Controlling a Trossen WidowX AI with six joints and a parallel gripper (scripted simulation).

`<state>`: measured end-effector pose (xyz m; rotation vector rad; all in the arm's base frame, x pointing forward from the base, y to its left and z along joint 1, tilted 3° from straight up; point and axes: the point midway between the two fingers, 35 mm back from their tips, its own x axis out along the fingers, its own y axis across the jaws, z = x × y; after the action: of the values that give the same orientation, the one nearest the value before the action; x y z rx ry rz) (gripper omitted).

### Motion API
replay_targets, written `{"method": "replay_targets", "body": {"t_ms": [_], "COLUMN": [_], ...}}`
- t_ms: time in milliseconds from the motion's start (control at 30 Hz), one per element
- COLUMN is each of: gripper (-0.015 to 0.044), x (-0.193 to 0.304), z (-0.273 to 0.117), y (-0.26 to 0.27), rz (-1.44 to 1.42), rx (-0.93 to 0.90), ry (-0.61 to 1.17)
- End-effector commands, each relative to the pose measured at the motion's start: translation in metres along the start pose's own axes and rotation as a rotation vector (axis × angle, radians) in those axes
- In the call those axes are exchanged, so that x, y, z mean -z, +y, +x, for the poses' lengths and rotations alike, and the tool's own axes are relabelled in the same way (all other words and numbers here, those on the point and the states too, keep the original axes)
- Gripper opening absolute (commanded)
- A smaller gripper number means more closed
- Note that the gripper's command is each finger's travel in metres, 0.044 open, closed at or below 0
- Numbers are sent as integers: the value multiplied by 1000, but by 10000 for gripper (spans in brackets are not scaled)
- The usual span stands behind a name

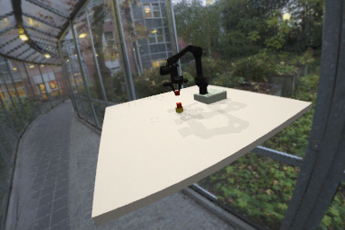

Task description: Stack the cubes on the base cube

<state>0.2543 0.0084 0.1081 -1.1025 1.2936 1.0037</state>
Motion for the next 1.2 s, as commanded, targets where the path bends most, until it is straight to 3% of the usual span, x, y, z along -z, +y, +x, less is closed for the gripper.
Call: {"method": "replay_targets", "body": {"t_ms": [0,600,1167], "gripper": [105,105,105], "x": [-11,-65,-67], "z": [-1,3,34], "y": [-5,-16,-15], "rz": [27,145,110], "rx": [8,8,16], "ry": [-1,-6,18]}}
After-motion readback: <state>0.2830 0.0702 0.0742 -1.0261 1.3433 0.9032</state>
